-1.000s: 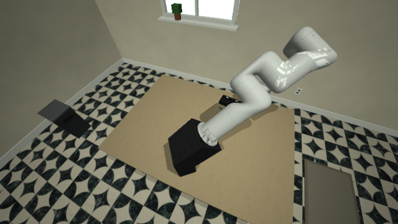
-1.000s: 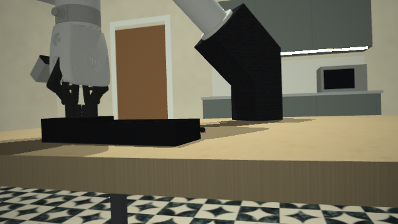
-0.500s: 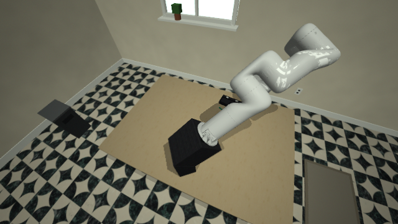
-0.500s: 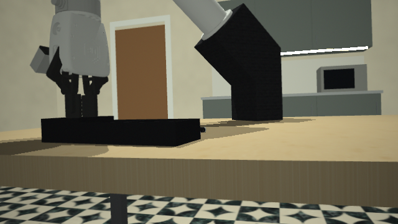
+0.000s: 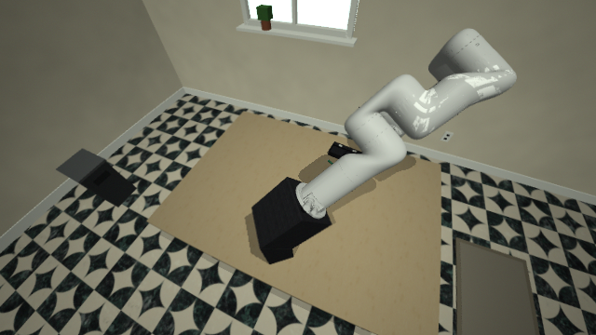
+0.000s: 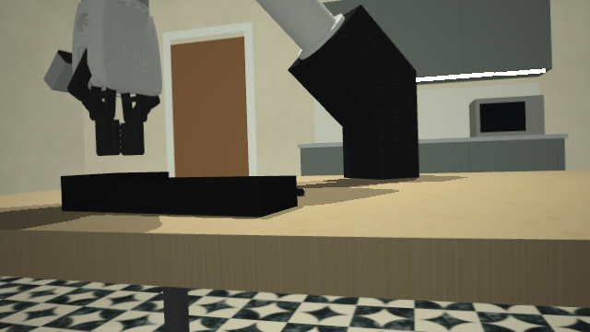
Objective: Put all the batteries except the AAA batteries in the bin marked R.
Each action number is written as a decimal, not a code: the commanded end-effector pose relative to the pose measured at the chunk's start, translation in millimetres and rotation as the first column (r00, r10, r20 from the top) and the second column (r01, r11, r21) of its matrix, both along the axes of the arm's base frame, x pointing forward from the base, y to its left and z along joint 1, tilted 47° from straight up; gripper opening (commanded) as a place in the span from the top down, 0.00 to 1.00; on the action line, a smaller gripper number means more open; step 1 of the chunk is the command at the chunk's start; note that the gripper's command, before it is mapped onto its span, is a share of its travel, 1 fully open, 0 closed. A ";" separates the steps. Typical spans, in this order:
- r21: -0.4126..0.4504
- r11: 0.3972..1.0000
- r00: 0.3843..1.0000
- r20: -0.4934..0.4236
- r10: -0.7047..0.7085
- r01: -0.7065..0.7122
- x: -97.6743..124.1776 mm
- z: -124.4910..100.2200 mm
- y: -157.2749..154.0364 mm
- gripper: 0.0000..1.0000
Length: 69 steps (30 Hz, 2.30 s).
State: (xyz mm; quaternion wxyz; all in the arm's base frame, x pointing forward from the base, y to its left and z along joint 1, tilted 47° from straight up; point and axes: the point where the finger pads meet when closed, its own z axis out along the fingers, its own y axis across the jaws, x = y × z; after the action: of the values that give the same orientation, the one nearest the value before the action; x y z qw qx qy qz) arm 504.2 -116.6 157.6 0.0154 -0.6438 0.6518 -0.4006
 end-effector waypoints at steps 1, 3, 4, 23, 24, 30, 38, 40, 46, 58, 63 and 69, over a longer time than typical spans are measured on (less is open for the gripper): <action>-0.026 0.999 0.999 -0.024 0.034 -0.035 -6.9 -3.1 1.6 0.72; -0.026 0.999 0.999 -0.024 0.034 -0.035 -6.9 -3.1 1.6 0.72; -0.052 0.996 0.996 -0.051 0.067 -0.070 -13.8 -7.6 2.5 0.72; -0.258 0.833 0.837 -0.407 0.367 -0.490 -92.8 -59.7 13.2 0.72; -0.264 0.820 0.825 -0.421 0.376 -0.508 -92.8 -59.7 13.2 0.72; -0.293 0.720 0.735 -0.525 0.429 -0.629 -93.4 -60.0 13.2 0.72; -0.294 0.640 0.657 -0.604 0.451 -0.710 -93.2 -59.9 13.2 0.72; -0.294 0.640 0.657 -0.604 0.451 -0.710 -93.1 -59.8 13.2 0.72; -0.294 0.640 0.657 -0.604 0.451 -0.710 -92.9 -59.7 13.2 0.72; -0.294 0.640 0.657 -0.604 0.451 -0.710 -92.9 -59.6 13.2 0.72; -0.294 0.640 0.657 -0.604 0.451 -0.710 -92.8 -59.6 13.2 0.72; -0.294 0.640 0.657 -0.604 0.451 -0.710 -88.5 -65.0 9.2 0.72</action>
State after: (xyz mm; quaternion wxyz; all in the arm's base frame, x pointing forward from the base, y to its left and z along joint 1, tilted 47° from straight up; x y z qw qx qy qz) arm 411.3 -103.9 97.4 -0.1832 -0.8808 0.2520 -0.3565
